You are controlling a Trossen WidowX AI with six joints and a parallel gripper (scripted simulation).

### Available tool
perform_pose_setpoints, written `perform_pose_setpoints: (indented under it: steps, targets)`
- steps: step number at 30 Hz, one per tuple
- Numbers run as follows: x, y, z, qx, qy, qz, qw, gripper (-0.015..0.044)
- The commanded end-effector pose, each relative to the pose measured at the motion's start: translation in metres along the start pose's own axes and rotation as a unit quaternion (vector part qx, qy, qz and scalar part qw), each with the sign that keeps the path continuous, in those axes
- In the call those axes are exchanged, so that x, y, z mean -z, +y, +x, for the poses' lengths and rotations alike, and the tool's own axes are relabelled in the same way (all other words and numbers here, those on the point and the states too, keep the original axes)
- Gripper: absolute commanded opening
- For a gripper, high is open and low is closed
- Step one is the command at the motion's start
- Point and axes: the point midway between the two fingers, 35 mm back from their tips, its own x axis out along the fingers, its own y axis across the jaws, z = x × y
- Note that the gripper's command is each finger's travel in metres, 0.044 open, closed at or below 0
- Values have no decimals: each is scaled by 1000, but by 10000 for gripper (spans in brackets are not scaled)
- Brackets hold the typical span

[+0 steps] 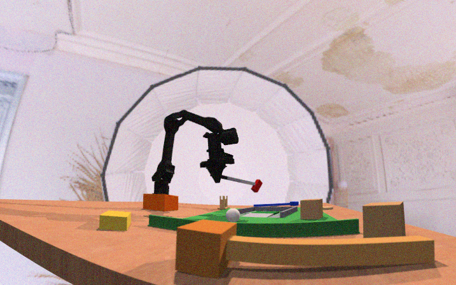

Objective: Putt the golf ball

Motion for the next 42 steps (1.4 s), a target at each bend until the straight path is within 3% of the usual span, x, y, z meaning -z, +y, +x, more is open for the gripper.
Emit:
perform_pose_setpoints:
  steps: [1, 18, 42]
  targets:
    - [19, -17, -6, 10, 5, 64, 998, 0]
    - [105, -57, -22, 35, 32, 265, 963, 0]
    - [224, -66, -42, 48, 55, 554, 829, 0]
